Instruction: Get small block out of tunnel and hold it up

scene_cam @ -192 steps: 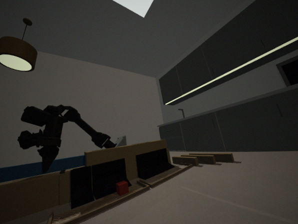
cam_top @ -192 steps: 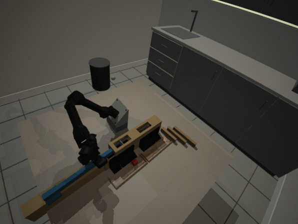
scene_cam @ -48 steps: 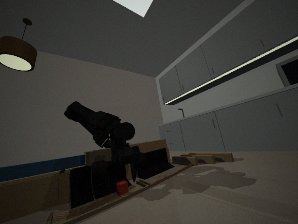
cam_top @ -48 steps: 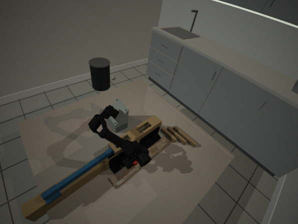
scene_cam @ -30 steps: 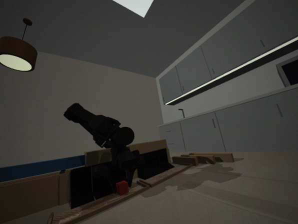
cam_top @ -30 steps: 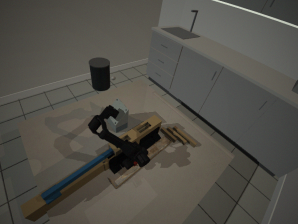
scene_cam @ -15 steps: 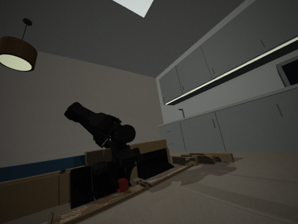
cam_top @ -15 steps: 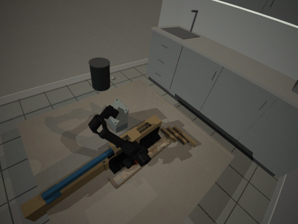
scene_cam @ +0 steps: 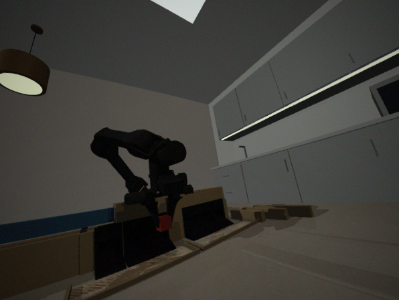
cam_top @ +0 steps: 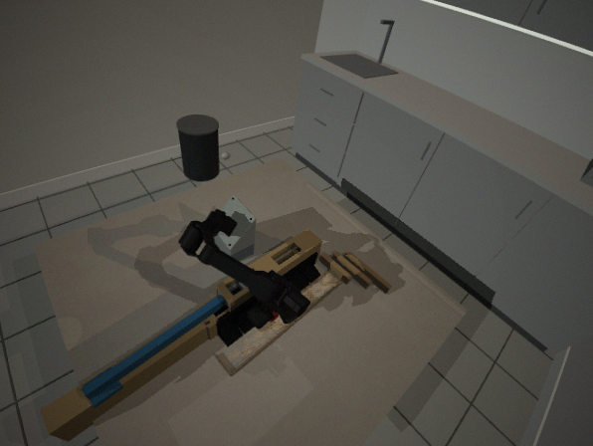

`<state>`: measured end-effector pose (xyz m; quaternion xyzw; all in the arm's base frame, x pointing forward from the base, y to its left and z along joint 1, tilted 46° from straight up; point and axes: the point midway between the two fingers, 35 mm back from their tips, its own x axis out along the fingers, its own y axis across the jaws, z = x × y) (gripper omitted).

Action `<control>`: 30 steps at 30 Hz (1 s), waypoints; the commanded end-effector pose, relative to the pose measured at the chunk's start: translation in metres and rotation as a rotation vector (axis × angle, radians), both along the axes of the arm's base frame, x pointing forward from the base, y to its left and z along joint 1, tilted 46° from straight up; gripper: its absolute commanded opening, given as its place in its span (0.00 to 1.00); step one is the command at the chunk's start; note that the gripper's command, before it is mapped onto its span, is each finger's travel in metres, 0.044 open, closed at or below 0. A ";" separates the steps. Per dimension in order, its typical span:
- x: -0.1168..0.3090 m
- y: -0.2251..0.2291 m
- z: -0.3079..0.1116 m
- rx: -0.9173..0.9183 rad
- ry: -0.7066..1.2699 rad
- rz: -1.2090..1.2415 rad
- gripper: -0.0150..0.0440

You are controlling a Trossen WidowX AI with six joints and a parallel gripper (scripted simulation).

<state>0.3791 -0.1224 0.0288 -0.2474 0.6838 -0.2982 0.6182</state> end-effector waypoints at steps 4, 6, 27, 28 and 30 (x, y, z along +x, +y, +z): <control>0.005 0.026 0.027 0.003 -0.014 0.000 0.25; 0.004 0.033 0.034 0.002 -0.014 0.000 0.25; 0.009 0.077 0.043 -0.036 -0.168 0.192 0.25; 0.009 0.079 0.041 -0.043 -0.194 0.219 0.25; 0.009 0.084 0.039 -0.058 -0.246 0.271 0.25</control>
